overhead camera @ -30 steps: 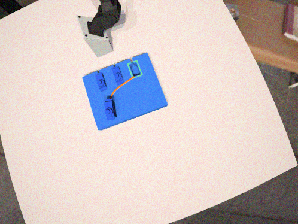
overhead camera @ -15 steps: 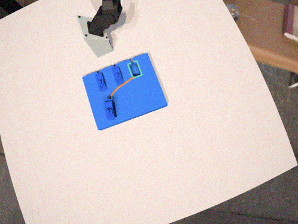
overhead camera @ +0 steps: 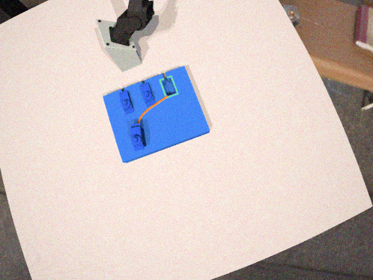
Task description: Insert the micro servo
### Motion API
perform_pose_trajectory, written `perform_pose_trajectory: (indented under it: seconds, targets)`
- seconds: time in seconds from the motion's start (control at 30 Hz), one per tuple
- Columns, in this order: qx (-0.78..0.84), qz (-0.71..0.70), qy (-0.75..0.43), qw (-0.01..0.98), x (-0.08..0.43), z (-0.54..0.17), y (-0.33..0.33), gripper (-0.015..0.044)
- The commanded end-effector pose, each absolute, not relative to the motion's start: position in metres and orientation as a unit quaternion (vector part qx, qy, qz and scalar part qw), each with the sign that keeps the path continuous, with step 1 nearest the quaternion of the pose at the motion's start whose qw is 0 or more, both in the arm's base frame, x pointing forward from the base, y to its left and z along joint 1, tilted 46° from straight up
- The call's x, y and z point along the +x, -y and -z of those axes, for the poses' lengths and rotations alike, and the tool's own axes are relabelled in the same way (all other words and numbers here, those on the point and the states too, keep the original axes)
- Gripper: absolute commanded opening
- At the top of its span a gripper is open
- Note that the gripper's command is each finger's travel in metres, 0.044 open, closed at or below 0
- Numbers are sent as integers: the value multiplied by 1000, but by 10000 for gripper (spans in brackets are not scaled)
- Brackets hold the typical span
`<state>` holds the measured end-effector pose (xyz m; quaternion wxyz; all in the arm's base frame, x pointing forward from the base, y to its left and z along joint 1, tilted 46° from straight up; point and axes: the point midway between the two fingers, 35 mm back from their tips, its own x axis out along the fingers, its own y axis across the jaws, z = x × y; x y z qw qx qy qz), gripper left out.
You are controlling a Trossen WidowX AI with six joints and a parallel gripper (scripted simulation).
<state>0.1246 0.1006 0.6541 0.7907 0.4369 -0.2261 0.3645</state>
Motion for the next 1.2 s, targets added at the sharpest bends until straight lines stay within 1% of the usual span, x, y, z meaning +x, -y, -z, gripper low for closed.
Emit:
perform_pose_trajectory:
  seconds: [0.0,0.4,0.87,1.03,1.17]
  targets:
    - [405,-354,210,817,143,-641,-121,440]
    - [278,-312,145,897,212,-588,-168,440]
    - [201,-259,79,941,272,-533,-176,440]
    - [191,-252,58,947,286,-518,-177,440]
    - [160,-241,21,957,309,-492,-180,440]
